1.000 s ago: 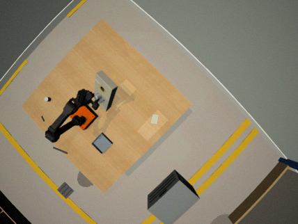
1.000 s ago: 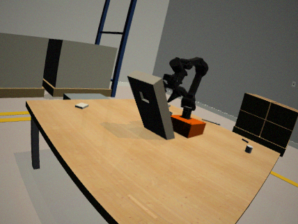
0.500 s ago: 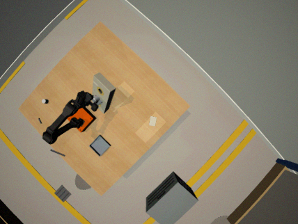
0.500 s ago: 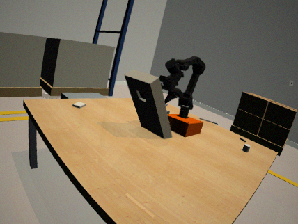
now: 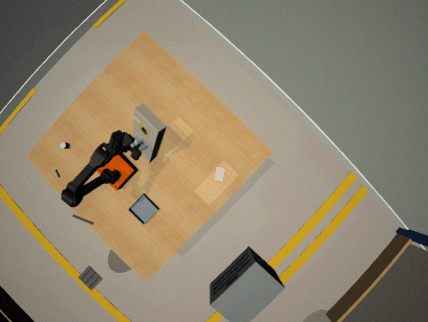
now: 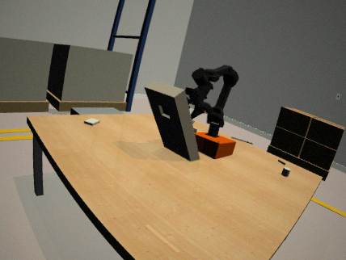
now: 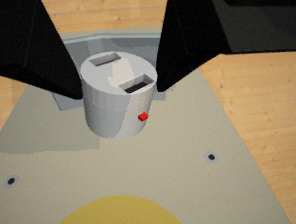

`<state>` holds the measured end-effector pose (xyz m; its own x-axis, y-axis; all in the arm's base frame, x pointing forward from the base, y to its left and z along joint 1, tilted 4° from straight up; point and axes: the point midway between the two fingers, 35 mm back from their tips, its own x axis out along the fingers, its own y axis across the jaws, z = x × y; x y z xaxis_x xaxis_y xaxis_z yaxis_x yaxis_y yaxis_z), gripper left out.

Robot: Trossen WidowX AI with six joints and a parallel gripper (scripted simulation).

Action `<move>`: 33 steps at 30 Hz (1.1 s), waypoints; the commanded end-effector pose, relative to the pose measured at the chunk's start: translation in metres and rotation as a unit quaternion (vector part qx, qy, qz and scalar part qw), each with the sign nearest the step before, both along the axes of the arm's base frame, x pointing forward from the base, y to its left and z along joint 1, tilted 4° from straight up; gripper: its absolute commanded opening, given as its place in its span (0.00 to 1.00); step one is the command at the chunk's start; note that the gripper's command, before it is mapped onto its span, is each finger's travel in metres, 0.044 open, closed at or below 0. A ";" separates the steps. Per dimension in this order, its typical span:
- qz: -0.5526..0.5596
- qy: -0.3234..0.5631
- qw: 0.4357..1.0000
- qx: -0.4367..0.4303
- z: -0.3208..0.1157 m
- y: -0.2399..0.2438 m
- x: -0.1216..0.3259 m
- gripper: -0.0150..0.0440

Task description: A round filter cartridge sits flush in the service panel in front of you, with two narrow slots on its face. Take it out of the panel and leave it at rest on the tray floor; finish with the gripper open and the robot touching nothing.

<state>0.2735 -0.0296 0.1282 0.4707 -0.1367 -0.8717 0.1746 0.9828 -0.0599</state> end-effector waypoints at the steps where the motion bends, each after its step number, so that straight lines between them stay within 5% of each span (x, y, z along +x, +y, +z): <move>1: 0.000 -0.001 1.000 0.000 0.001 0.000 0.000 0.41; 5: 0.000 -0.001 1.000 0.000 0.011 -0.001 0.008 0.25; 33: 0.000 0.003 1.000 0.000 0.100 0.002 -0.025 0.25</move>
